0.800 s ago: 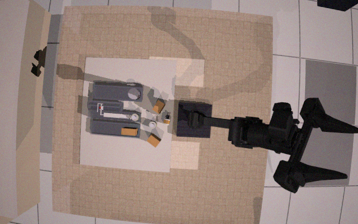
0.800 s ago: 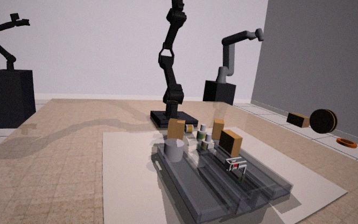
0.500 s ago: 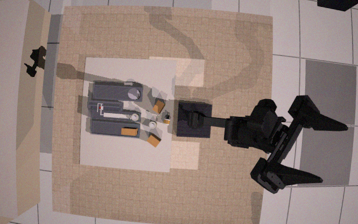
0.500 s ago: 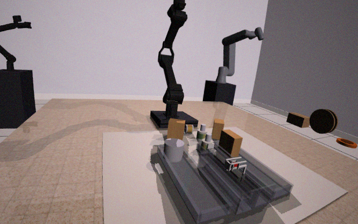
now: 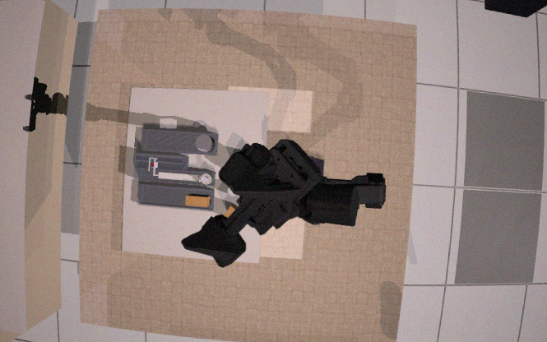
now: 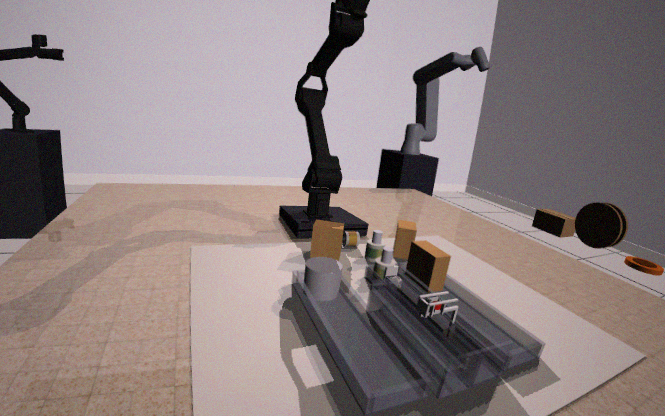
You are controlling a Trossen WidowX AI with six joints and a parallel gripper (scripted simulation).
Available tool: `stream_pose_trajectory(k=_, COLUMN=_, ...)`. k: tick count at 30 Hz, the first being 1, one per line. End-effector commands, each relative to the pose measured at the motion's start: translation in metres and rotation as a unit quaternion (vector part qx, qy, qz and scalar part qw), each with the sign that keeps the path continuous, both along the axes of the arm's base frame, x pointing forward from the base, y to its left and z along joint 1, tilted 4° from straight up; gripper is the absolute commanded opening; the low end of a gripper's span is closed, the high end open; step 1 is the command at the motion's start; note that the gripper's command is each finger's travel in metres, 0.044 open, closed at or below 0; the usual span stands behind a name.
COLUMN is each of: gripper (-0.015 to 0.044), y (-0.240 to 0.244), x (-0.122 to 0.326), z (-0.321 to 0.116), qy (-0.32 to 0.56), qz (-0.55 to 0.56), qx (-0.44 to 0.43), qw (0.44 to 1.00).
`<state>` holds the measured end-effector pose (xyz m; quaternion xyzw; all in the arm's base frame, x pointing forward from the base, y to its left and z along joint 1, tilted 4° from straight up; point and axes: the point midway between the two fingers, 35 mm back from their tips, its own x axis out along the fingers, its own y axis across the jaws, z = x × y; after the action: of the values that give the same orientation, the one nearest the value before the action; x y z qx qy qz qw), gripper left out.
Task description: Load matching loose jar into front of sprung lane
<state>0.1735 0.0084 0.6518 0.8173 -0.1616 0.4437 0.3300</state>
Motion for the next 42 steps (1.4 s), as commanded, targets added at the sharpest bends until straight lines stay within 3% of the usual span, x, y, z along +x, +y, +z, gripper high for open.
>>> stream_pose_trajectory(k=1, gripper=0.044, y=0.007, x=0.062, z=-0.04, qy=0.112, qz=-0.012, qx=-0.025, qw=0.993)
stream_pose_trajectory(k=10, gripper=0.044, y=0.023, x=0.158, z=-0.158, qy=0.352, qz=-0.026, qx=-0.098, qw=0.931)
stream_pose_trajectory(k=19, gripper=0.044, y=0.038, x=0.196, z=-0.304, qy=0.574, qz=-0.014, qx=-0.191, qw=0.796)
stream_pose_trajectory(k=26, gripper=0.044, y=0.045, x=0.177, z=-0.416, qy=0.72, qz=0.016, qx=-0.269, qw=0.64)
stream_pose_trajectory(k=33, gripper=0.044, y=0.054, x=0.119, z=-0.508, qy=0.83, qz=0.075, qx=-0.341, qw=0.436)
stream_pose_trajectory(k=38, gripper=0.044, y=0.045, x=0.071, z=-0.546, qy=0.874, qz=0.116, qx=-0.38, qw=0.282)
stream_pose_trajectory(k=42, gripper=0.044, y=0.042, x=0.064, z=-0.55, qy=0.878, qz=0.123, qx=-0.384, qw=0.258)
